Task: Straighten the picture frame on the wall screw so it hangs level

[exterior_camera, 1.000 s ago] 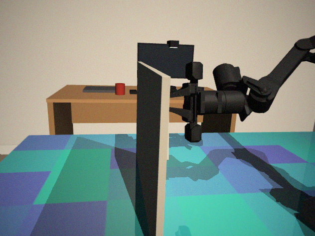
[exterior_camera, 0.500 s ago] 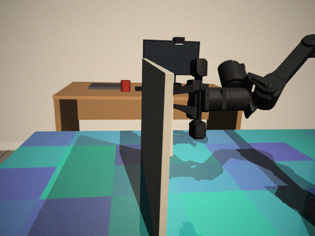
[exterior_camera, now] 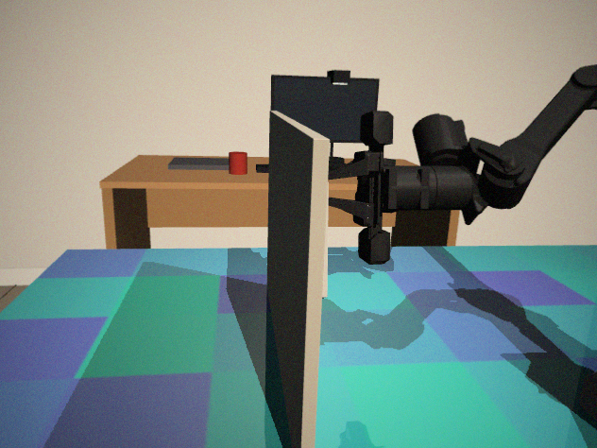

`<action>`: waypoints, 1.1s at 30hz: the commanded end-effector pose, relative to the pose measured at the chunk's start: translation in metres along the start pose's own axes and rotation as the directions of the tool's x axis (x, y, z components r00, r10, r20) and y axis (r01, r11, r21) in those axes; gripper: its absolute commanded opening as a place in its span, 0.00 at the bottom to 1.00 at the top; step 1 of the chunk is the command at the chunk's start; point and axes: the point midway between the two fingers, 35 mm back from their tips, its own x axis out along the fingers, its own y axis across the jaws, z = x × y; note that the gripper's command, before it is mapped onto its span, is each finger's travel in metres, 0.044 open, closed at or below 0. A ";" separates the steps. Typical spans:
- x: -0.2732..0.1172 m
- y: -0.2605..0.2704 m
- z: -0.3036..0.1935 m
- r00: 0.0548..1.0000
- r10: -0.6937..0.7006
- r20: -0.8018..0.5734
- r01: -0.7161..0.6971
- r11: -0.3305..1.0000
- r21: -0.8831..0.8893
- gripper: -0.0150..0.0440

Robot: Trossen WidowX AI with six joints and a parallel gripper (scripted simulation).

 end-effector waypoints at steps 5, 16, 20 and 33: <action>0.000 0.002 -0.001 1.000 0.008 -0.002 -0.008 1.000 -0.004 0.25; 0.000 0.002 -0.001 1.000 0.008 -0.002 -0.008 1.000 -0.004 0.25; 0.000 -0.001 0.000 1.000 0.000 0.000 0.000 1.000 0.000 0.25; 0.000 -0.005 0.001 1.000 0.003 -0.001 -0.003 1.000 -0.002 0.25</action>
